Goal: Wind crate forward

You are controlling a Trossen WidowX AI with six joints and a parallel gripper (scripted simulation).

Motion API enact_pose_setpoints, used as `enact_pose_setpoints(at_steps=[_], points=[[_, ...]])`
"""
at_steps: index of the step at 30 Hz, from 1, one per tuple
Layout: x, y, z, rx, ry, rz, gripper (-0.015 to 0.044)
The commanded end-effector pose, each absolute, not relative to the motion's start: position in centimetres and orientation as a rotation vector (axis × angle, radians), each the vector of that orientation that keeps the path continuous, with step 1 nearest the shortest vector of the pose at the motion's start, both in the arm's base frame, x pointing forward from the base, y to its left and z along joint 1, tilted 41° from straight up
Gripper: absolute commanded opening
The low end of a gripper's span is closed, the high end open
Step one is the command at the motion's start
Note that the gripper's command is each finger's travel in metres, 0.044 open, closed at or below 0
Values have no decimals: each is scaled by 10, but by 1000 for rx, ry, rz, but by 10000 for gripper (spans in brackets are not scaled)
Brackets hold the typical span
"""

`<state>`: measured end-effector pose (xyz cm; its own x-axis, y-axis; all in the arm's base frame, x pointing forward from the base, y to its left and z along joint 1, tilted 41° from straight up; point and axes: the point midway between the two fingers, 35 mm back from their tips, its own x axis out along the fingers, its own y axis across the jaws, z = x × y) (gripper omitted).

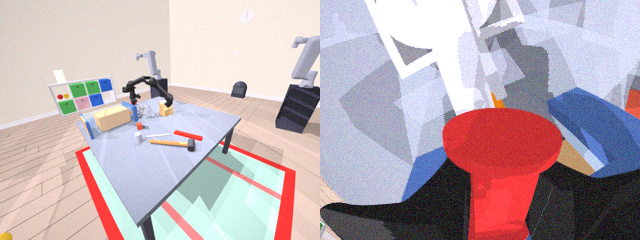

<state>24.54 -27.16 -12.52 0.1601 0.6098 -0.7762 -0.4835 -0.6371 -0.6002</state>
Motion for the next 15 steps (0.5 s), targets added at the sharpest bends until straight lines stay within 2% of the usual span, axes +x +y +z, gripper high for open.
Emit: enact_pose_setpoints(at_steps=[1,15], points=[[248,-262,-117,-1569,-136,1614,0],[247,-246,-105,-1568,-137,1614,0]])
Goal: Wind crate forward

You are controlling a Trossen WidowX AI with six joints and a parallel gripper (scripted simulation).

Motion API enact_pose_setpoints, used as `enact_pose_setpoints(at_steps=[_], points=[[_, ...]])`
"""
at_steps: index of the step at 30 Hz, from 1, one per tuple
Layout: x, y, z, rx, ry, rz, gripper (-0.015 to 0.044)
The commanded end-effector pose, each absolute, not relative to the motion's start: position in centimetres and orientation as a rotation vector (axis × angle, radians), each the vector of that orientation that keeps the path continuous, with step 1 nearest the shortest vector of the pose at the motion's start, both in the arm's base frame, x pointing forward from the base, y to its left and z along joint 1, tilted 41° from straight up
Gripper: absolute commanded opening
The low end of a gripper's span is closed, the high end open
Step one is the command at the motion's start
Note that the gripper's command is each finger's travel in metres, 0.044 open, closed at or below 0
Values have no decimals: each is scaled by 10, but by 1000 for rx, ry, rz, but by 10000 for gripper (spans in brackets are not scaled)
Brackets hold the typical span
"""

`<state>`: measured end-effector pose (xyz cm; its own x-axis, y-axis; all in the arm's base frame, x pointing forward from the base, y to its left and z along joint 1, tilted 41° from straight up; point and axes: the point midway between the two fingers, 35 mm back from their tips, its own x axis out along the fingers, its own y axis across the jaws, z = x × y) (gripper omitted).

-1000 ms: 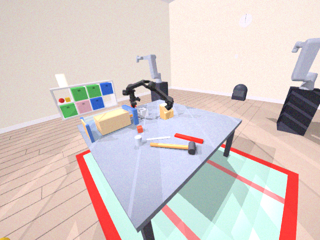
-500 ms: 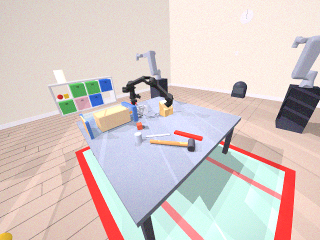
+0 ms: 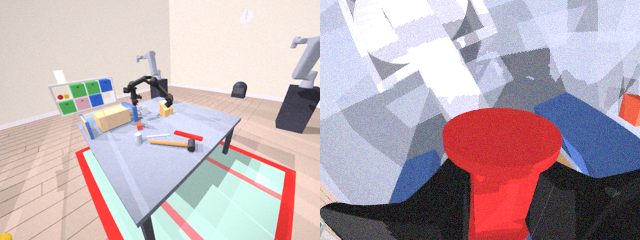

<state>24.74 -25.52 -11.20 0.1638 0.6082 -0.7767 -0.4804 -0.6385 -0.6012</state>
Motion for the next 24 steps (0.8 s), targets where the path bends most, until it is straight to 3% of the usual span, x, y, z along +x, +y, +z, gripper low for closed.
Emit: enact_pose_setpoints(at_steps=[1,24], points=[[247,-244,-104,-1568,-137,1614,0],[236,-218,-85,-1566,-139,1614,0]])
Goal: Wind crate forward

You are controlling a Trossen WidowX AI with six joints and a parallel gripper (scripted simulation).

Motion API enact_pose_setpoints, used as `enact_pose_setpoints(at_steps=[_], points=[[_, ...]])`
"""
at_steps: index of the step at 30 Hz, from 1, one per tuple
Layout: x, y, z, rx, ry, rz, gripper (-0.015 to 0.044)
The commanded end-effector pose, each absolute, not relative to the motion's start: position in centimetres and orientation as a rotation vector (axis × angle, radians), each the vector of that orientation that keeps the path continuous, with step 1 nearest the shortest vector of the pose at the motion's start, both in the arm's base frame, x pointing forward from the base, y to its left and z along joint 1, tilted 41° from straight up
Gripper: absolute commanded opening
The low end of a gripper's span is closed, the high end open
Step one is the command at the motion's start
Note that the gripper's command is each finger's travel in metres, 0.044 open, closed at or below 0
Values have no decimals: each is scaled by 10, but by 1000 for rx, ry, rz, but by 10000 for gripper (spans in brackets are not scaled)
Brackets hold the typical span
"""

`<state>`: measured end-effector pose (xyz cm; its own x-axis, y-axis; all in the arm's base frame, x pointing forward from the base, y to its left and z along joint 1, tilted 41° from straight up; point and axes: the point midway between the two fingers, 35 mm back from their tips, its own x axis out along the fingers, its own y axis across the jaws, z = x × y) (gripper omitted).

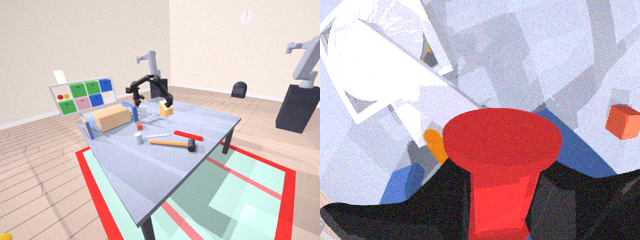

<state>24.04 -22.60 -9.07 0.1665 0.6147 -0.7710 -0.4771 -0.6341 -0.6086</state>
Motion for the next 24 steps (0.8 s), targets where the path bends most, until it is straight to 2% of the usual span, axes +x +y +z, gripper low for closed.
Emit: enact_pose_setpoints(at_steps=[1,24], points=[[235,-217,-84,-1566,-139,1614,0],[214,-195,-71,-1563,-139,1614,0]])
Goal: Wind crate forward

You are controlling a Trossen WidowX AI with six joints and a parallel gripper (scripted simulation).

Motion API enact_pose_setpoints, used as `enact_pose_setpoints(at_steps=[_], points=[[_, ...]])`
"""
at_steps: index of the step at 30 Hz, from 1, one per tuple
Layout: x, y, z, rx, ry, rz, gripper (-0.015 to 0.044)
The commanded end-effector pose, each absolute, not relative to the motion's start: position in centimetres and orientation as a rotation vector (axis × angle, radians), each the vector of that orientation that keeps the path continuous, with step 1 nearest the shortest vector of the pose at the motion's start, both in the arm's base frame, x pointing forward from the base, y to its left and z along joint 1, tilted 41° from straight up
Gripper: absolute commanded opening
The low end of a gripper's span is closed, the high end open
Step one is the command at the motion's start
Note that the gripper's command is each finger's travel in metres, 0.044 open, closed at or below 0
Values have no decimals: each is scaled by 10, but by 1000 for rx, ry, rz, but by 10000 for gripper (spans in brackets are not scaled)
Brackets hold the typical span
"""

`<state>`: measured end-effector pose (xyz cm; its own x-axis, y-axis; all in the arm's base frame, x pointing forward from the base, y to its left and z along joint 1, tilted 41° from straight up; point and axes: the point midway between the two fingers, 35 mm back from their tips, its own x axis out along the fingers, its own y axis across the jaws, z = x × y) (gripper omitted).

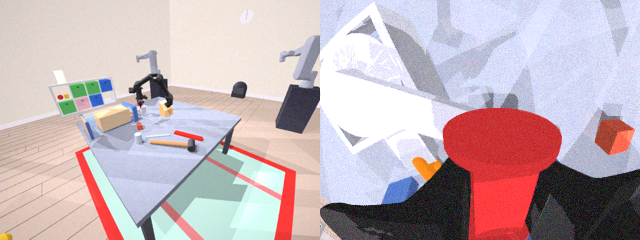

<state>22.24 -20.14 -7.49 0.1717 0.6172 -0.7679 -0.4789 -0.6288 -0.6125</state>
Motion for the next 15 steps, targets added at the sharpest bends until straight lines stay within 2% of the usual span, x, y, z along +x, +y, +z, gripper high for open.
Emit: enact_pose_setpoints(at_steps=[1,15], points=[[213,-194,-70,-1563,-139,1614,0],[196,-183,-65,-1562,-139,1615,0]])
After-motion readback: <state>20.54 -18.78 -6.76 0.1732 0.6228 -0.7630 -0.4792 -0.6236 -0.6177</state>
